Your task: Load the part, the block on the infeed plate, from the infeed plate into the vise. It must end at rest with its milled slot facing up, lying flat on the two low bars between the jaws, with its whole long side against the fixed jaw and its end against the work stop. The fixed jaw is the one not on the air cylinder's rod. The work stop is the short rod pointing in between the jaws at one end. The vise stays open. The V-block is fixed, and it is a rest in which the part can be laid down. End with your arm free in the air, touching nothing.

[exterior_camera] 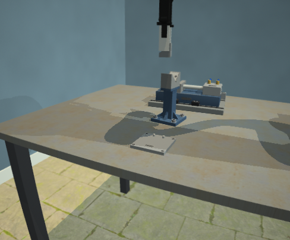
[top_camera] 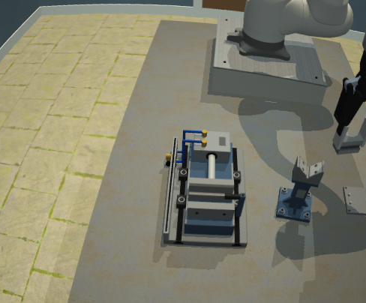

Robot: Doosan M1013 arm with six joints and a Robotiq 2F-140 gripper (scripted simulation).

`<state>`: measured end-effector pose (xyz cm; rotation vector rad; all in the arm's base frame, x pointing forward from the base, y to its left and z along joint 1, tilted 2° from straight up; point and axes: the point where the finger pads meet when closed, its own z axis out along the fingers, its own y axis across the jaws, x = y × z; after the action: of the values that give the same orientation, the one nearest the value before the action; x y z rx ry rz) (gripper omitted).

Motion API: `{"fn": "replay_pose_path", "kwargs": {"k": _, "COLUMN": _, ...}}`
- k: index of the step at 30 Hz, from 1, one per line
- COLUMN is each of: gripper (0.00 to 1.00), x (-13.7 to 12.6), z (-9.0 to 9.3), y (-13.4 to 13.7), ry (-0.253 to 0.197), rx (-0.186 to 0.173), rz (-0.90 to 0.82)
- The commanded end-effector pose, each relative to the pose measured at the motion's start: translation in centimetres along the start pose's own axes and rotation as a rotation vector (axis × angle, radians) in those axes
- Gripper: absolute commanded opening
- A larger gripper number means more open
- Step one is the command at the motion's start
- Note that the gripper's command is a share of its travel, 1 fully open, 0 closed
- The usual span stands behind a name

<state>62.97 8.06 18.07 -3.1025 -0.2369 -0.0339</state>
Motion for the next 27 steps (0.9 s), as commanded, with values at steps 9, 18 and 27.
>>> {"fn": "replay_pose_path", "kwargs": {"k": 9, "gripper": 0.0, "x": -0.4, "z": 0.0, "y": 2.0, "ry": 0.003, "rx": 0.004, "rz": -0.288}}
{"fn": "replay_pose_path", "kwargs": {"k": 18, "gripper": 0.0, "x": -0.6, "z": 0.0, "y": 3.0, "ry": 0.003, "rx": 0.004, "rz": -0.45}}
{"fn": "replay_pose_path", "kwargs": {"k": 27, "gripper": 0.0, "x": -0.8, "z": 0.0, "y": 4.1, "ry": 0.004, "rx": 0.003, "rz": -0.639}}
